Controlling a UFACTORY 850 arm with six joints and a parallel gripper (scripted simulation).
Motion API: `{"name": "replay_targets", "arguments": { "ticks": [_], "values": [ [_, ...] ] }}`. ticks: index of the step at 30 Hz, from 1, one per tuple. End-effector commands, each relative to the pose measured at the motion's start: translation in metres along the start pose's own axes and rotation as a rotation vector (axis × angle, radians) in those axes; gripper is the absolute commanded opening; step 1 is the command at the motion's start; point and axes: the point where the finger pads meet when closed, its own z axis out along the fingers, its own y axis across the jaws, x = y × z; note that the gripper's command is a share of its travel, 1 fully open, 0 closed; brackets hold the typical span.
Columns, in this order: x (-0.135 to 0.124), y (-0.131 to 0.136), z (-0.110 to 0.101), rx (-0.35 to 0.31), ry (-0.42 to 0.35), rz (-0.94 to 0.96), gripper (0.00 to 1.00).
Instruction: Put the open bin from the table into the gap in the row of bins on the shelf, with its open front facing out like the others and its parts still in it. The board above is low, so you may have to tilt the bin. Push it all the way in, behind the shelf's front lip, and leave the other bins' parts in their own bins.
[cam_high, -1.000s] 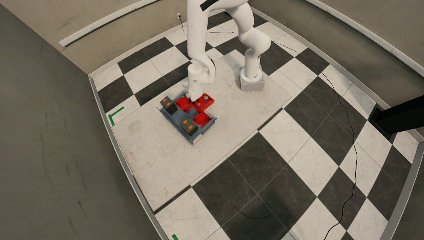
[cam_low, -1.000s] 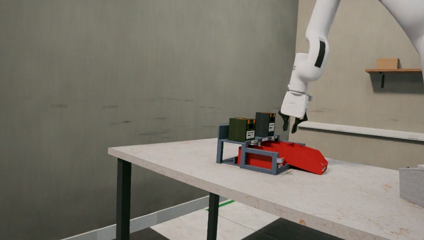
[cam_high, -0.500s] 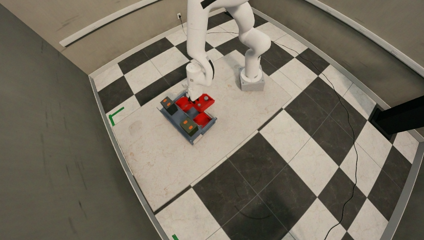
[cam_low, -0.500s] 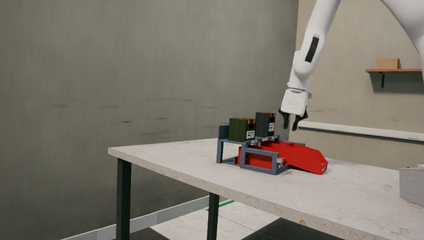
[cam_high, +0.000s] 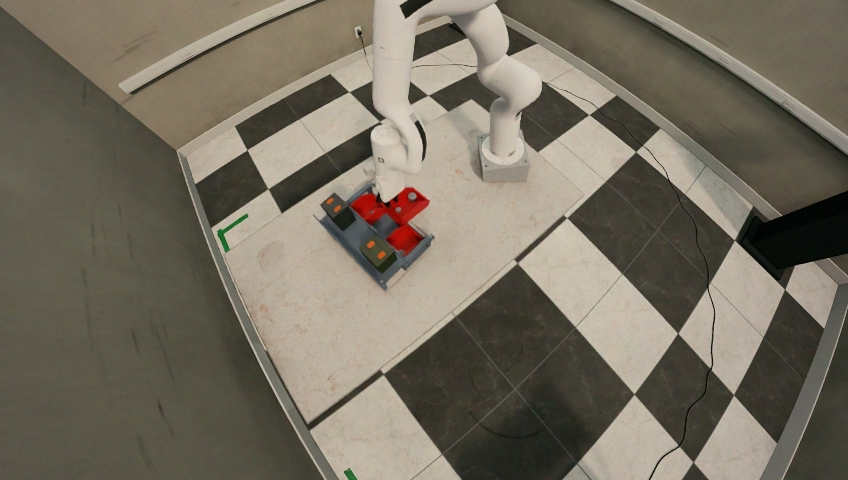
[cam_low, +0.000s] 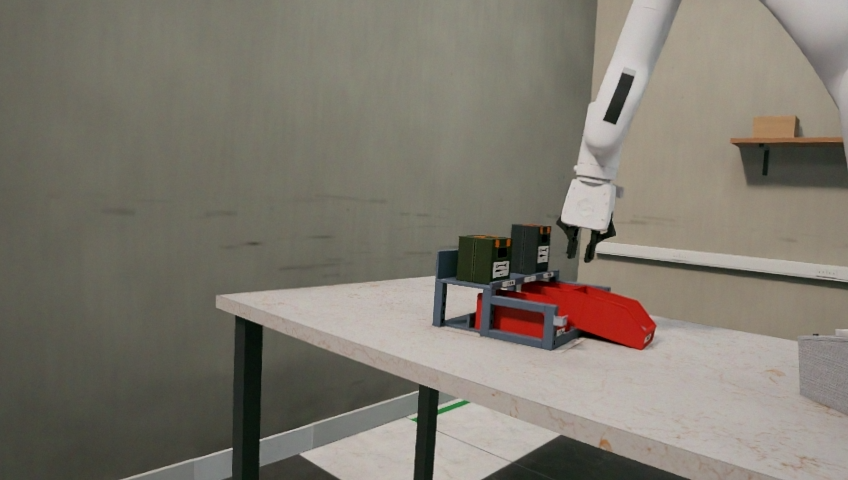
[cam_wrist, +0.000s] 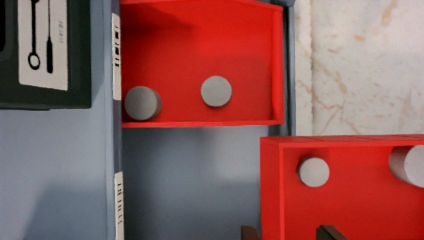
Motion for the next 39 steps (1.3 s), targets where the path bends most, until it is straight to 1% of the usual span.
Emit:
{"name": "replay_targets", "arguments": {
  "ticks": [1, 39],
  "values": [
    [0.0002, -0.0006, 0.0024, 0.002, 0.000, 0.000, 0.34],
    [0.0001, -0.0001, 0.0056, 0.002, 0.000, 0.000, 0.34]
  ]
}}
